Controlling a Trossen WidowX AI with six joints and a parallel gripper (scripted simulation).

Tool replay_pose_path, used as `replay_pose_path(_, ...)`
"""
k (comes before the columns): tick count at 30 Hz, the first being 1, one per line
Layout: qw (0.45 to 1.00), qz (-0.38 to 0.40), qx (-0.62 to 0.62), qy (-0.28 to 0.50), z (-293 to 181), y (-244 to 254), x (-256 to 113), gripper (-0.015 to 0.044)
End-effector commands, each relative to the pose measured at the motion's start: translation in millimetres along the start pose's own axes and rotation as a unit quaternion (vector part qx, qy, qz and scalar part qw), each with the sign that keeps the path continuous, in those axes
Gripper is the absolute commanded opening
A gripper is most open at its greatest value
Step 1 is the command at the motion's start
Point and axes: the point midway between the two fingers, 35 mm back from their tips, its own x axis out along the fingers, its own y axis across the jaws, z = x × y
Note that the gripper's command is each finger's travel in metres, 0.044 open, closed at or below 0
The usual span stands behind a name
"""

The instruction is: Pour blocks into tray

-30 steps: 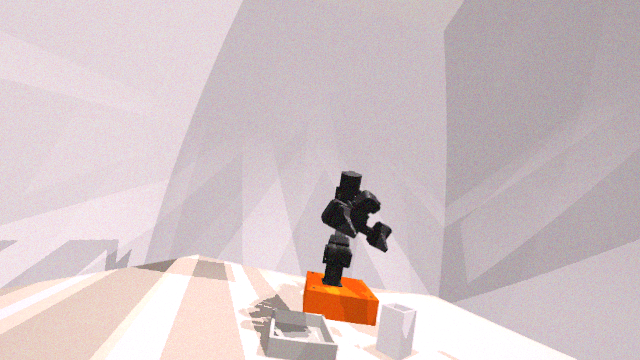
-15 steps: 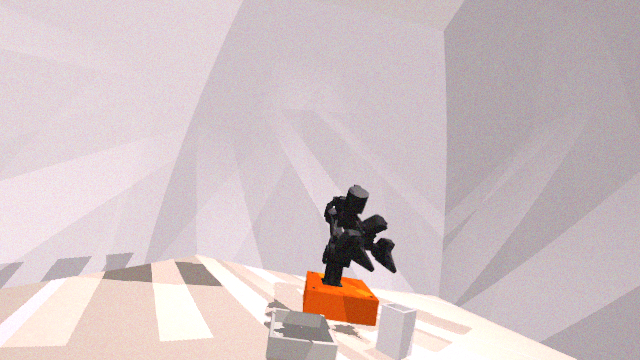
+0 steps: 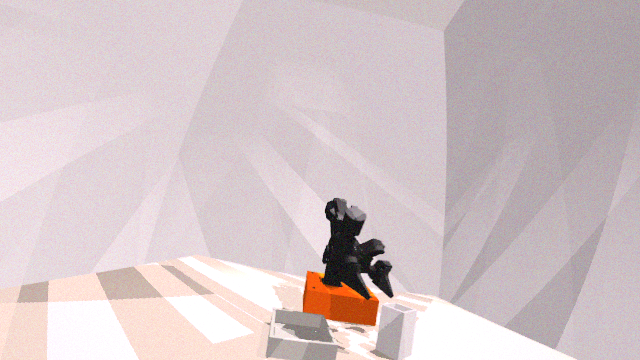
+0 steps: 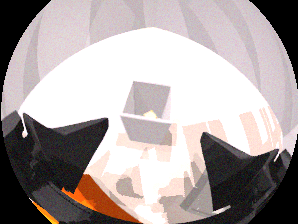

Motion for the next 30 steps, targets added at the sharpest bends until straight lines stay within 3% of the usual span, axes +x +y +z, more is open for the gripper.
replay_pose_path(1, 1.000, 0.005, 0.007, 0.007, -12, 3, 5, 0.0440)
replay_pose_path(30, 1.000, 0.005, 0.007, 0.006, -2, 0, 43, 0.0440)
